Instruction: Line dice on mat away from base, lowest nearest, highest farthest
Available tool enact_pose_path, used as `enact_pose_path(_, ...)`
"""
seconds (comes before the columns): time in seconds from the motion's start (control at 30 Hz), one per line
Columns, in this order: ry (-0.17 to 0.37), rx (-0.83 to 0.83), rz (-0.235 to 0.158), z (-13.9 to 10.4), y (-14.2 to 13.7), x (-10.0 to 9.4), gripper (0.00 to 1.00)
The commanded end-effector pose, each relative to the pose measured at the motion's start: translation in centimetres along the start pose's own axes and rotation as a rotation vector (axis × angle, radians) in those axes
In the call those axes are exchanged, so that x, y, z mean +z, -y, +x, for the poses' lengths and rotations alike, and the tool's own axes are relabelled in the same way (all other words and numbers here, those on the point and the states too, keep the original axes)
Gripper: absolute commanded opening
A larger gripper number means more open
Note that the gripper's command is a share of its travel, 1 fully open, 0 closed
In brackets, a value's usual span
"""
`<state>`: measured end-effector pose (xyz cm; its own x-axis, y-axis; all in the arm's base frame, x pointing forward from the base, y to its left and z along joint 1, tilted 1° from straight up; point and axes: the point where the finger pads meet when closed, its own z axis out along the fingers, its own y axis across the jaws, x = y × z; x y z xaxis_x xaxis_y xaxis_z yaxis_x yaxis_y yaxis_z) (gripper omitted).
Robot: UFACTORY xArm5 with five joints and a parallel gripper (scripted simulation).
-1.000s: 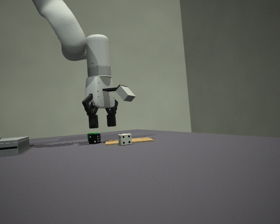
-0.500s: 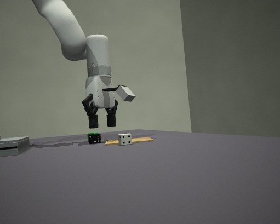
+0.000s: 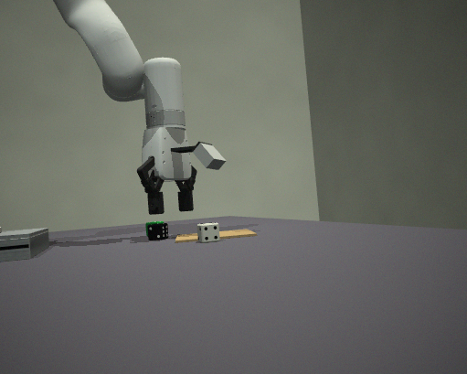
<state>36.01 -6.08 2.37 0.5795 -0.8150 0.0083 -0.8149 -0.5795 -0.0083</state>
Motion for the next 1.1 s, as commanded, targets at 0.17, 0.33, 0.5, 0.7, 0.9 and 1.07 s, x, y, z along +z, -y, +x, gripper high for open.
enact_pose_path(0.17,-0.002,0.0,0.002,-0.1,0.3,-0.1,1.0)
enact_pose_path(0.33,-0.002,0.0,0.003,-1.7,2.0,-0.1,1.0)
enact_pose_path(0.5,0.0,0.0,0.004,-4.4,5.0,-0.1,1.0)
enact_pose_path(0.7,0.001,0.0,0.005,-6.7,7.5,-0.1,1.0)
enact_pose_path(0.9,0.002,0.0,0.005,-8.5,9.5,-0.1,1.0)
enact_pose_path(1.07,0.002,0.0,0.005,-8.7,9.7,-0.1,1.0)
